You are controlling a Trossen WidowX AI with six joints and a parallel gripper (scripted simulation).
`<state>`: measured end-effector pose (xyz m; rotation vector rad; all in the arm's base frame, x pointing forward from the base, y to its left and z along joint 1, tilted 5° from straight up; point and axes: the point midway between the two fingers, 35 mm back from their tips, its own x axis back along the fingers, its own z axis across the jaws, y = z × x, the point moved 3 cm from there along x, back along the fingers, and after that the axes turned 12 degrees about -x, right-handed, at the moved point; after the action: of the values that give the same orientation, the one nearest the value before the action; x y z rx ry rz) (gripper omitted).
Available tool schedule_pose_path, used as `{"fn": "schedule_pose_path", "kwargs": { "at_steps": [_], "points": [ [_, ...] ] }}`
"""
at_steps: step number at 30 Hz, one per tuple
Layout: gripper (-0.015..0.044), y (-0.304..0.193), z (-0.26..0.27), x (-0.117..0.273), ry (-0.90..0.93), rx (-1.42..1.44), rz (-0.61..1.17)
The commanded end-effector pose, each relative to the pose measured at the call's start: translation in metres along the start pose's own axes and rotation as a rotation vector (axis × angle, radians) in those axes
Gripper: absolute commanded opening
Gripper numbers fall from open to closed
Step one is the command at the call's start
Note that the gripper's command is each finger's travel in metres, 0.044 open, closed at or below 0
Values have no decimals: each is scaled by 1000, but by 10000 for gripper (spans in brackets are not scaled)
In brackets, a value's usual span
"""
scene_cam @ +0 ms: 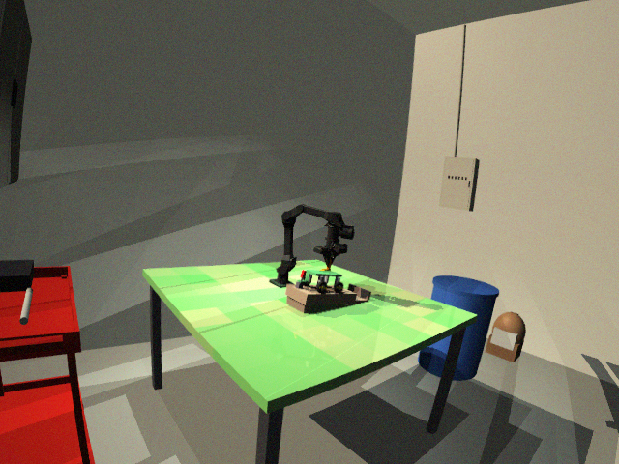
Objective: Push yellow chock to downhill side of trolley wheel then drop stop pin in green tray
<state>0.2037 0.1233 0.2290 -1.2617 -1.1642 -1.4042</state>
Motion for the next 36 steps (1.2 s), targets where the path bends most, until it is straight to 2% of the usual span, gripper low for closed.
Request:
{"fn": "schedule_pose_path", "kwargs": {
  "at_steps": [1, 8, 15, 36],
  "points": [
    [0, 2, 17, 1, 4, 0, -8],
    [0, 5, 41, 1, 2, -1, -9],
    [0, 3, 49, 1, -106, -1, -32],
    [0, 31, 56, -13, -105, -1, -34]
  ]
}}
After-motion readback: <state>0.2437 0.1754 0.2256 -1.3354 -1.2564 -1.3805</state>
